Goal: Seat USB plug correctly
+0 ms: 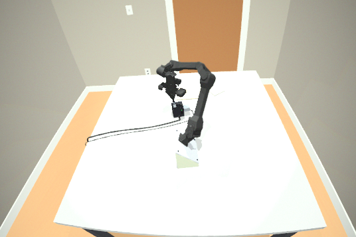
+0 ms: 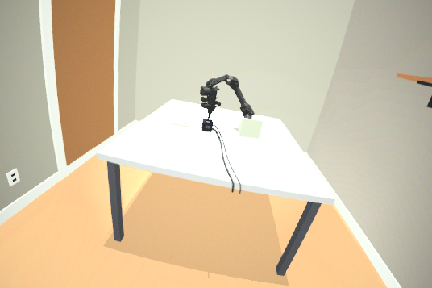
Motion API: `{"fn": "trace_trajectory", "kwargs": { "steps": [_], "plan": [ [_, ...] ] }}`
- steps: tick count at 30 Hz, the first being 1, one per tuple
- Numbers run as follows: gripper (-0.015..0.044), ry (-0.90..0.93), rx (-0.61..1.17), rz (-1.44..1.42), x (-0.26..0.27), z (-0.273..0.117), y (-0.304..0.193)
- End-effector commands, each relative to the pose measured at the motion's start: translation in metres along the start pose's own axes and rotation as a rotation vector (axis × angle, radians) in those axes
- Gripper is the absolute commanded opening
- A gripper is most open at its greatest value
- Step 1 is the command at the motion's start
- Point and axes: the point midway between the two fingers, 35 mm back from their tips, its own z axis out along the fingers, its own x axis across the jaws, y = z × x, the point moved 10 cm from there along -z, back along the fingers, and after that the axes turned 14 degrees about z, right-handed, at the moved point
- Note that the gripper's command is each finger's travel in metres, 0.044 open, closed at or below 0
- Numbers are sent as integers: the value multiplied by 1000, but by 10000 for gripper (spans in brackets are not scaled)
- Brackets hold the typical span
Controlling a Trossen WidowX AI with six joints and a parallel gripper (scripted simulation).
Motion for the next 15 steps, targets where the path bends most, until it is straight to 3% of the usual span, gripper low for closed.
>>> {"fn": "trace_trajectory", "kwargs": {
  "steps": [1,15],
  "plan": [
    [0,-1,0,-105,0,1,0],
    [0,-1,1,-471,0,1,0]
  ]
}}
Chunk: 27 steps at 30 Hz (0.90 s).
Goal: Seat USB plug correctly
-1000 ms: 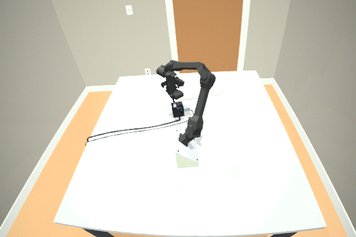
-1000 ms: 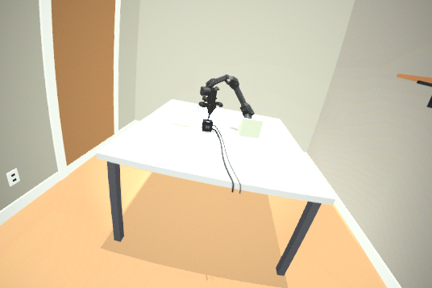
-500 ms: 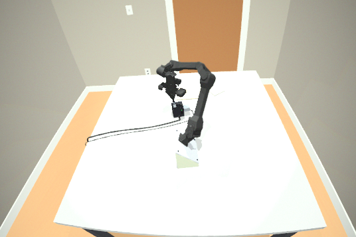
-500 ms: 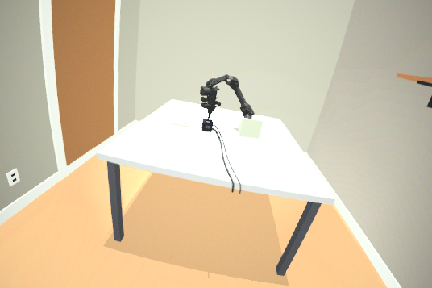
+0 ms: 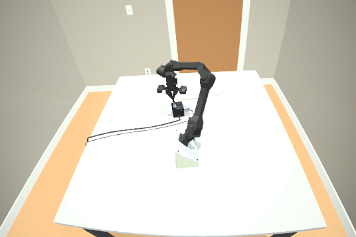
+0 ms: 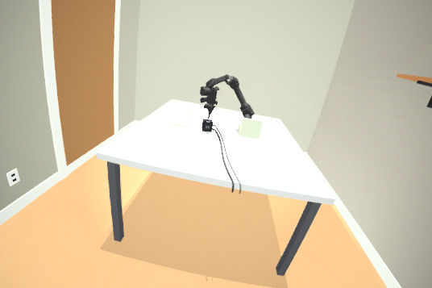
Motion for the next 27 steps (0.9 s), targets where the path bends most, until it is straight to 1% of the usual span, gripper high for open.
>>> {"fn": "trace_trajectory", "kwargs": {
  "steps": [1,27],
  "plan": [
    [0,-1,1,-105,0,1,0],
    [0,0,1,-785,0,1,0]
  ]
}}
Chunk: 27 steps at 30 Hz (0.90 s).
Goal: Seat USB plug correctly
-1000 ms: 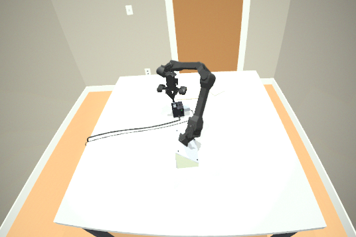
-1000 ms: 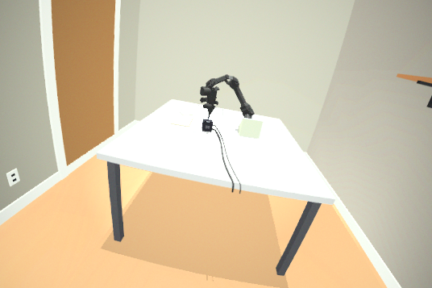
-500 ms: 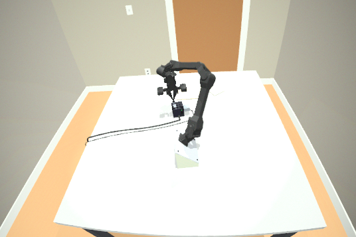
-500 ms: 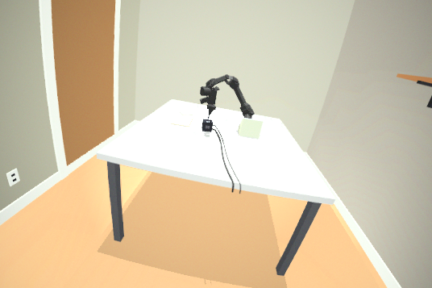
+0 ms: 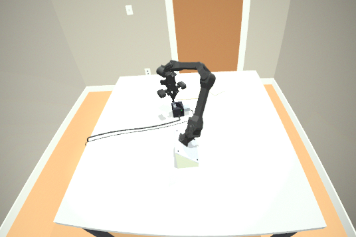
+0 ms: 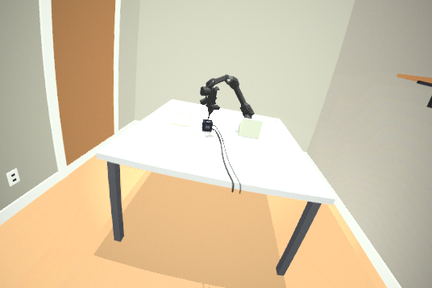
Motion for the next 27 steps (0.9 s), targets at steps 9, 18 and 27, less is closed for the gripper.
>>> {"fn": "trace_trajectory", "kwargs": {
  "steps": [9,18,27],
  "plan": [
    [0,0,1,-314,0,1,0],
    [0,0,1,-550,0,1,0],
    [0,0,1,-785,0,1,0]
  ]
}}
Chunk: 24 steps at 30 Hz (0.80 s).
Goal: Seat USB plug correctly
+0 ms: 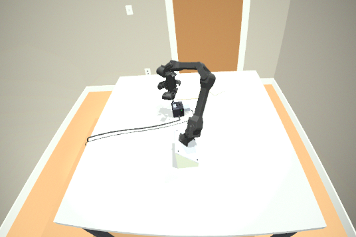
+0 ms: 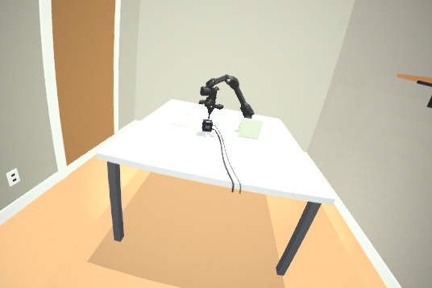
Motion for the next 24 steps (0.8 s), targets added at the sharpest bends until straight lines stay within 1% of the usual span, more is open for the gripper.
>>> {"fn": "trace_trajectory", "kwargs": {
  "steps": [1,19,24],
  "plan": [
    [0,1,1,-105,0,1,0],
    [0,1,1,-572,0,1,0],
    [0,1,1,-589,0,1,0]
  ]
}}
